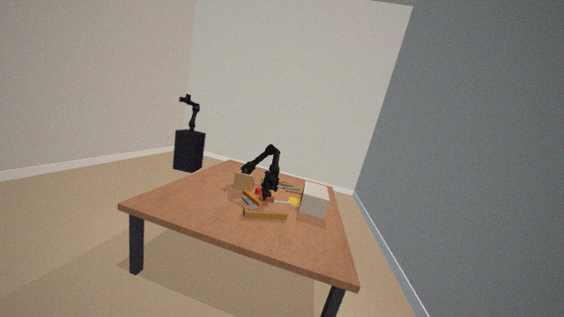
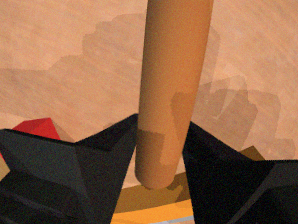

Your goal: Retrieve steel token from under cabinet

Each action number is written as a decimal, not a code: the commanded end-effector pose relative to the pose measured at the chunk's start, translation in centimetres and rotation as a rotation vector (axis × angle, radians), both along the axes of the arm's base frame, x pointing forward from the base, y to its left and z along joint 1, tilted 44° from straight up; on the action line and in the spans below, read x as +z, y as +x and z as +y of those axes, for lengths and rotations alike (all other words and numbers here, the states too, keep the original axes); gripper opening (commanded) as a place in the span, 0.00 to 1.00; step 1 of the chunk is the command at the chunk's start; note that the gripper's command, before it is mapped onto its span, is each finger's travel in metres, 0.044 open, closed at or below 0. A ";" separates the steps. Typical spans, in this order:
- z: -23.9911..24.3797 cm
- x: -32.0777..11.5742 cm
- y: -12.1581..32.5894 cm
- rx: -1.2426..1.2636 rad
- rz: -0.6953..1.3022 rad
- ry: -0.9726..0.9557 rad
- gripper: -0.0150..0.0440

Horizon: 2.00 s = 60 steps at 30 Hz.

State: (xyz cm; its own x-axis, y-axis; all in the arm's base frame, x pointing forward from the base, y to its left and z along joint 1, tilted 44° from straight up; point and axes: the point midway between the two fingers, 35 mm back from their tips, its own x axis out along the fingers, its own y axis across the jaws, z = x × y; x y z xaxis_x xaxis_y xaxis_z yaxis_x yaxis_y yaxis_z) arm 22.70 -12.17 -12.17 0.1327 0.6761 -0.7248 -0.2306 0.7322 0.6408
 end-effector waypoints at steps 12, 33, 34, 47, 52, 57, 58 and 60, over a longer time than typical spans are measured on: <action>-0.2 0.2 0.1 0.087 -0.080 -0.016 0.25; 1.0 1.5 0.6 0.116 -0.107 -0.020 0.25; 1.1 1.6 0.7 0.116 -0.107 -0.020 0.25; 2.2 2.6 1.1 0.122 -0.113 -0.019 0.25; 2.6 3.1 1.3 0.122 -0.113 -0.019 0.25; 3.0 3.5 1.4 0.123 -0.113 -0.019 0.25; 3.1 3.6 1.5 0.123 -0.113 -0.019 0.25; 3.2 3.7 1.5 0.123 -0.114 -0.018 0.25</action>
State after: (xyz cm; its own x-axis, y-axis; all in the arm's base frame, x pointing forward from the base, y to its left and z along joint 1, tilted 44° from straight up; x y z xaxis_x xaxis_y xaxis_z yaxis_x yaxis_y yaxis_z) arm 24.07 -9.06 -8.83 0.1252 0.6817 -0.7208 -0.3886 0.7022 0.5966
